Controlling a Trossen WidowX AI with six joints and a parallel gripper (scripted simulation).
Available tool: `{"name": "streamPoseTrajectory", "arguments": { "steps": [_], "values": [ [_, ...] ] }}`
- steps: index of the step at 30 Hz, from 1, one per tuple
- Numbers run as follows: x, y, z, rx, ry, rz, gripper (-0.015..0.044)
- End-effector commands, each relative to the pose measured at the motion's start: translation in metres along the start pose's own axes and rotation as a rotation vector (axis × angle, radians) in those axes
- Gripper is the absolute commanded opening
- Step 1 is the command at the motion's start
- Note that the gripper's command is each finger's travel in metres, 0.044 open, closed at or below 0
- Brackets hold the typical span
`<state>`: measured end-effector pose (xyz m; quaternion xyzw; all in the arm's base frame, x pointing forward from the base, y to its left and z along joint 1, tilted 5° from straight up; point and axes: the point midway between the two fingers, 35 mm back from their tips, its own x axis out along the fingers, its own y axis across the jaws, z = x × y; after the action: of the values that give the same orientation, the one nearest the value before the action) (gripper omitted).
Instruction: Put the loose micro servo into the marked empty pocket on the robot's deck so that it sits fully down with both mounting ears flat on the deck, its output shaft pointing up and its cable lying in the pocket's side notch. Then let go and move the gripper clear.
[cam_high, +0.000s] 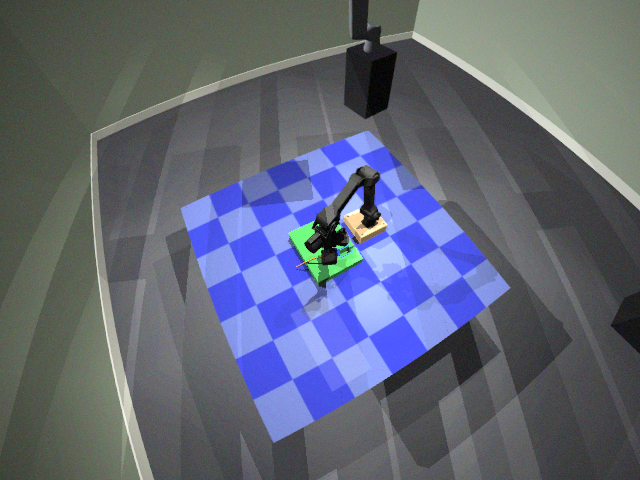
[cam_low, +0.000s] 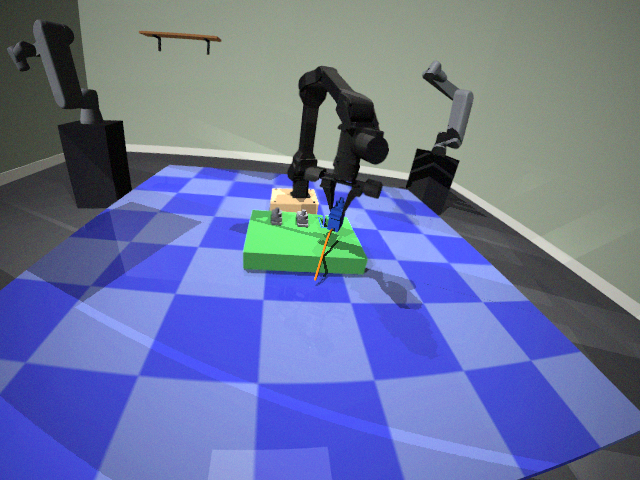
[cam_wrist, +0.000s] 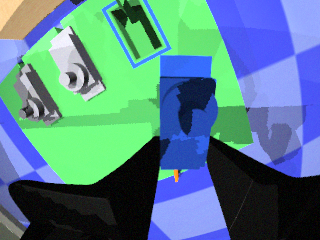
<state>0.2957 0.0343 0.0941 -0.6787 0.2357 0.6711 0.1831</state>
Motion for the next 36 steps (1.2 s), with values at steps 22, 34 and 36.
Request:
{"name": "streamPoseTrajectory", "arguments": {
  "steps": [22, 34, 36],
  "values": [
    [-0.0002, -0.0007, 0.0002, 0.855, -0.003, -0.004, 0.0],
    [-0.0002, -0.0007, 0.0002, 1.272, -0.004, -0.004, 0.0],
    [-0.0002, -0.0007, 0.0002, 1.342, -0.004, -0.003, 0.0]
  ]
}}
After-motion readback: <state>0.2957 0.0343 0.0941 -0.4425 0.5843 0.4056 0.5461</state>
